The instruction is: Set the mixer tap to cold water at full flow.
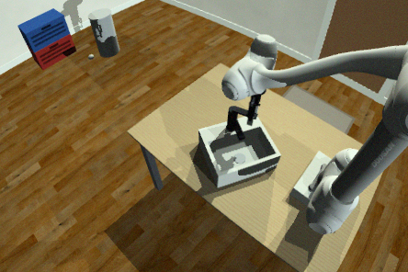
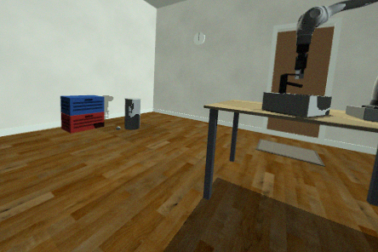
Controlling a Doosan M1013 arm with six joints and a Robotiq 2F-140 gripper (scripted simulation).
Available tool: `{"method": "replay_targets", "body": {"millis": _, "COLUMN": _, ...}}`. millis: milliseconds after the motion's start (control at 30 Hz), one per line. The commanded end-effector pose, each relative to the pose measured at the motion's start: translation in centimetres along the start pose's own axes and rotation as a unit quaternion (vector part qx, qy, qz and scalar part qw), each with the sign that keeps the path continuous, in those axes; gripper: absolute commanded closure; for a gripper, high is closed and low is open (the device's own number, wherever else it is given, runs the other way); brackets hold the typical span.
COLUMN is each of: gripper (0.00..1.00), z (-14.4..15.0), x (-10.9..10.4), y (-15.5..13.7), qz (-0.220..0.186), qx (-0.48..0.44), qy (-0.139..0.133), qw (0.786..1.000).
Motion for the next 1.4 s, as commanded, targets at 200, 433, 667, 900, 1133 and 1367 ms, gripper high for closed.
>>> {"method": "replay_targets", "body": {"millis": 200, "gripper": 0.58, "z": 0.0, "x": -0.6, "y": 0.1, "qz": 0.002, "qx": -0.001, "qy": 0.001, "qw": 1.000}}
{"method": "replay_targets", "body": {"millis": 433, "gripper": 0.58, "z": 0.0, "x": -2.0, "y": 0.1, "qz": 0.002, "qx": -0.001, "qy": 0.001, "qw": 1.000}}
{"method": "replay_targets", "body": {"millis": 667, "gripper": 0.58, "z": 0.0, "x": -3.4, "y": 0.1, "qz": 0.002, "qx": -0.001, "qy": 0.001, "qw": 1.000}}
{"method": "replay_targets", "body": {"millis": 900, "gripper": 0.58, "z": 0.1, "x": -5.3, "y": 0.1, "qz": 0.002, "qx": -0.001, "qy": 0.001, "qw": 1.000}}
{"method": "replay_targets", "body": {"millis": 1133, "gripper": 0.58, "z": 0.1, "x": -6.3, "y": 0.1, "qz": 0.002, "qx": -0.001, "qy": 0.001, "qw": 1.000}}
{"method": "replay_targets", "body": {"millis": 1367, "gripper": 0.58, "z": 0.1, "x": -7.0, "y": 0.1, "qz": 0.002, "qx": -0.001, "qy": 0.001, "qw": 1.000}}
Point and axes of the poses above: the point where the finger pads meet when closed, its own x axis out along the fingers, its own z axis across the jaws, y = z × x, the point moved 3 cm from there along -x, back along the fingers, and after that the axes turned 11 degrees about x, right-handed, at the moved point
